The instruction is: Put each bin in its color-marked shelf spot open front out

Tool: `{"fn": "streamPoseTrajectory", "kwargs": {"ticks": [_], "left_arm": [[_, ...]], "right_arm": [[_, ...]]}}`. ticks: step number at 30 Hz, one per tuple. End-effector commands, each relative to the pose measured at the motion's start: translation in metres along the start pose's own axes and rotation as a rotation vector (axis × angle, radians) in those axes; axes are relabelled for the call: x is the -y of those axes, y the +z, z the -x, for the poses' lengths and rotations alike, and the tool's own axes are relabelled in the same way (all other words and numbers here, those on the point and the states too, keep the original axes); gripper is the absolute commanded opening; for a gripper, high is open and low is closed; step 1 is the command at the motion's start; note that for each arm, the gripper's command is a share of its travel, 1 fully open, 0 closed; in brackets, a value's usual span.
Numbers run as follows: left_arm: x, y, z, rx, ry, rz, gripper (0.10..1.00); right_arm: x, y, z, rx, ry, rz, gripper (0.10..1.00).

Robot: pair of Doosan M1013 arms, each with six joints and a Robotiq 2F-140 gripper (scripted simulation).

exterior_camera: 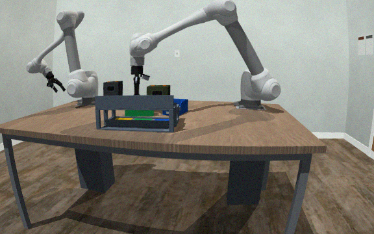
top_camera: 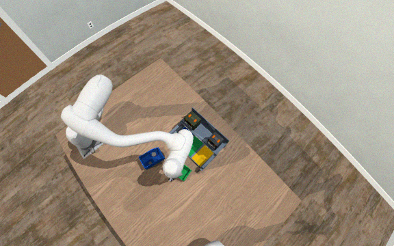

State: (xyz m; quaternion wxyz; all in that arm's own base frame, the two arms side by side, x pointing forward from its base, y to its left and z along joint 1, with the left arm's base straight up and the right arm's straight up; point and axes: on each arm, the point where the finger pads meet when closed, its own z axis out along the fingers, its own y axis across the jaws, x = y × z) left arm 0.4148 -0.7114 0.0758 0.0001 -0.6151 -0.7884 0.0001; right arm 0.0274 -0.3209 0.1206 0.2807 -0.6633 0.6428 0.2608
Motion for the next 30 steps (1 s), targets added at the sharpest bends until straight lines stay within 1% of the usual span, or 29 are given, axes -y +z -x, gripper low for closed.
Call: {"fn": "streamPoseTrajectory", "kwargs": {"ticks": [1, 30], "left_arm": [[-0.0002, -0.0011, 0.0004, 0.001, 0.000, 0.001, 0.099], [-0.0002, -0.0057, 0.0004, 0.001, 0.000, 0.001, 0.099]], "right_arm": [[0.0001, -0.0005, 0.0000, -0.001, 0.000, 0.000, 1.000], [0.0001, -0.0005, 0.0000, -0.001, 0.000, 0.000, 1.000]]}}
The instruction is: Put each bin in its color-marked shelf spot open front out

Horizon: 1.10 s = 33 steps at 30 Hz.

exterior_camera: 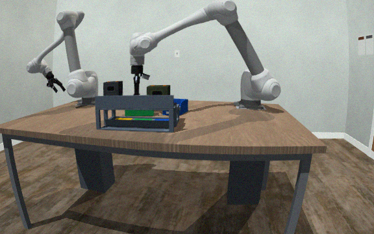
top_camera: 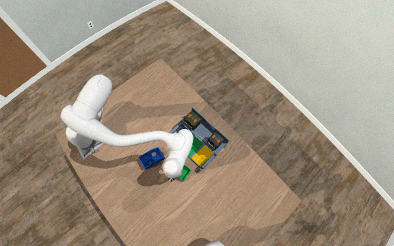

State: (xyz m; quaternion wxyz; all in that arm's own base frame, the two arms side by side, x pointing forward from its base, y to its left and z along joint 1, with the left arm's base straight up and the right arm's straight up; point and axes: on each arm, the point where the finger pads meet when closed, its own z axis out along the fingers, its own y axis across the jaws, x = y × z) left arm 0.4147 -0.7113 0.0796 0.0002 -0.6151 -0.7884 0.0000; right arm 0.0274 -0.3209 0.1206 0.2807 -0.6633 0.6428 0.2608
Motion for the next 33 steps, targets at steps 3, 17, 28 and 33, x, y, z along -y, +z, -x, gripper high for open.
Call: {"fn": "streamPoseTrajectory", "kwargs": {"ticks": [3, 17, 28, 33], "left_arm": [[0.000, -0.003, 0.000, 0.002, 0.000, 0.001, 0.099], [0.000, -0.012, 0.000, 0.002, 0.000, 0.001, 0.099], [0.000, -0.024, 0.000, 0.002, 0.000, 0.001, 0.099], [0.000, -0.027, 0.000, 0.002, 0.000, 0.001, 0.099]], "right_arm": [[0.000, 0.000, 0.000, -0.001, 0.000, 0.000, 1.000], [0.000, 0.000, 0.000, -0.001, 0.000, 0.000, 1.000], [0.000, 0.000, 0.000, -0.001, 0.000, 0.000, 1.000], [0.000, 0.000, 0.000, -0.001, 0.000, 0.000, 1.000]]}}
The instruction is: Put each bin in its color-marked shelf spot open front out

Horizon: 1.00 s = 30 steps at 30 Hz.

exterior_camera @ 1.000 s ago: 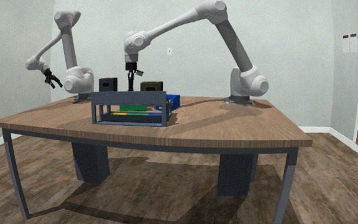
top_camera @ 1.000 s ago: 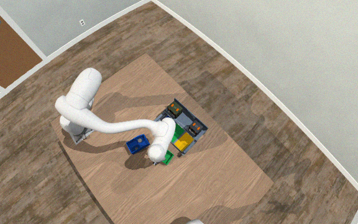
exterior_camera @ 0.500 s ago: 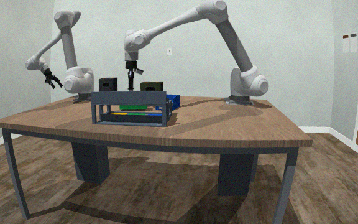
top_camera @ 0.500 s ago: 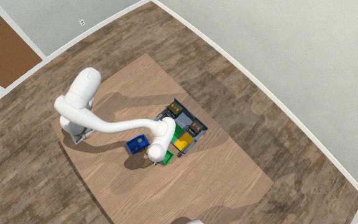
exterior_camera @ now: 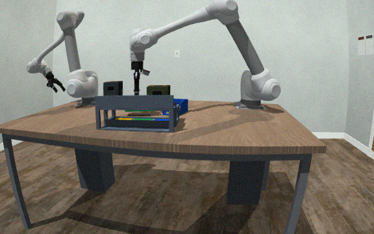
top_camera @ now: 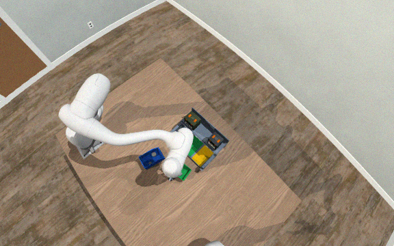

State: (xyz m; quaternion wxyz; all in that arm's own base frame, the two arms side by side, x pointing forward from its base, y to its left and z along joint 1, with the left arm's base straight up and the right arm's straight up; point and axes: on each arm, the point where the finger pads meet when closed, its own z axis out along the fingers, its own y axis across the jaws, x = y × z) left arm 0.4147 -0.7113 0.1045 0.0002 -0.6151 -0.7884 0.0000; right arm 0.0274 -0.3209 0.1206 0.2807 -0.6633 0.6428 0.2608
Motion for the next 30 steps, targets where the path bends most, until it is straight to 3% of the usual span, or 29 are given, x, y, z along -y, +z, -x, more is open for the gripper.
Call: {"fn": "streamPoseTrajectory", "kwargs": {"ticks": [1, 30], "left_arm": [[0.000, -0.004, 0.000, 0.002, 0.000, 0.001, 0.099], [0.000, -0.036, 0.000, 0.002, 0.000, 0.001, 0.099]], "right_arm": [[0.000, 0.000, 0.000, -0.001, 0.000, 0.000, 1.000], [0.000, 0.000, 0.000, -0.001, 0.000, 0.000, 1.000]]}}
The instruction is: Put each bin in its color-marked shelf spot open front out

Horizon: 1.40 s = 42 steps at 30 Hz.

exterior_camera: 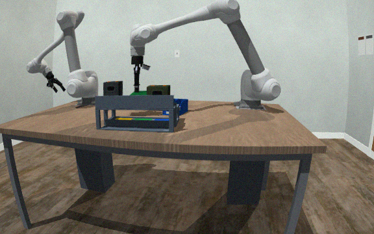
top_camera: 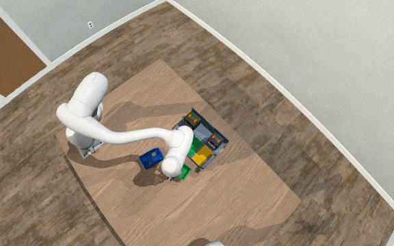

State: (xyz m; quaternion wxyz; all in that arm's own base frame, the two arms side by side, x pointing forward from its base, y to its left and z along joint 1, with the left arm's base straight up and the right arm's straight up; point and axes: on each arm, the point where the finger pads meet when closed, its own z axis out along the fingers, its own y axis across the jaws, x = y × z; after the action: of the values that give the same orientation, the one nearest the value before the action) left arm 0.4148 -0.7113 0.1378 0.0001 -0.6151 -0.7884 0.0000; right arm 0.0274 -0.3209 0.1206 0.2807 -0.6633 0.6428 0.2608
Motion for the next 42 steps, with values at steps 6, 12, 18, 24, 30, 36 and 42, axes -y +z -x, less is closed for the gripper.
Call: {"fn": "streamPoseTrajectory", "kwargs": {"ticks": [6, 12, 18, 24, 30, 36, 42], "left_arm": [[0.000, -0.007, 0.000, 0.002, 0.000, 0.001, 0.099], [0.000, -0.012, 0.000, 0.002, 0.000, 0.001, 0.099], [0.000, -0.017, 0.000, 0.002, 0.000, 0.001, 0.099], [0.000, -0.019, 0.000, 0.002, 0.000, 0.001, 0.099], [0.000, -0.022, 0.000, 0.002, 0.000, 0.001, 0.099], [0.000, -0.024, 0.000, 0.002, 0.000, 0.001, 0.099], [0.000, -0.025, 0.000, 0.002, 0.000, 0.001, 0.099]], "right_arm": [[0.000, 0.000, 0.000, -0.001, 0.000, 0.000, 1.000], [0.000, 0.000, 0.000, -0.001, 0.000, 0.000, 1.000], [0.000, 0.000, 0.000, -0.001, 0.000, 0.000, 1.000], [0.000, 0.000, 0.000, -0.001, 0.000, 0.000, 1.000], [0.000, 0.000, 0.000, -0.001, 0.000, 0.000, 1.000], [0.000, 0.000, 0.000, -0.001, 0.000, 0.000, 1.000], [0.000, 0.000, 0.000, -0.001, 0.000, 0.000, 1.000]]}}
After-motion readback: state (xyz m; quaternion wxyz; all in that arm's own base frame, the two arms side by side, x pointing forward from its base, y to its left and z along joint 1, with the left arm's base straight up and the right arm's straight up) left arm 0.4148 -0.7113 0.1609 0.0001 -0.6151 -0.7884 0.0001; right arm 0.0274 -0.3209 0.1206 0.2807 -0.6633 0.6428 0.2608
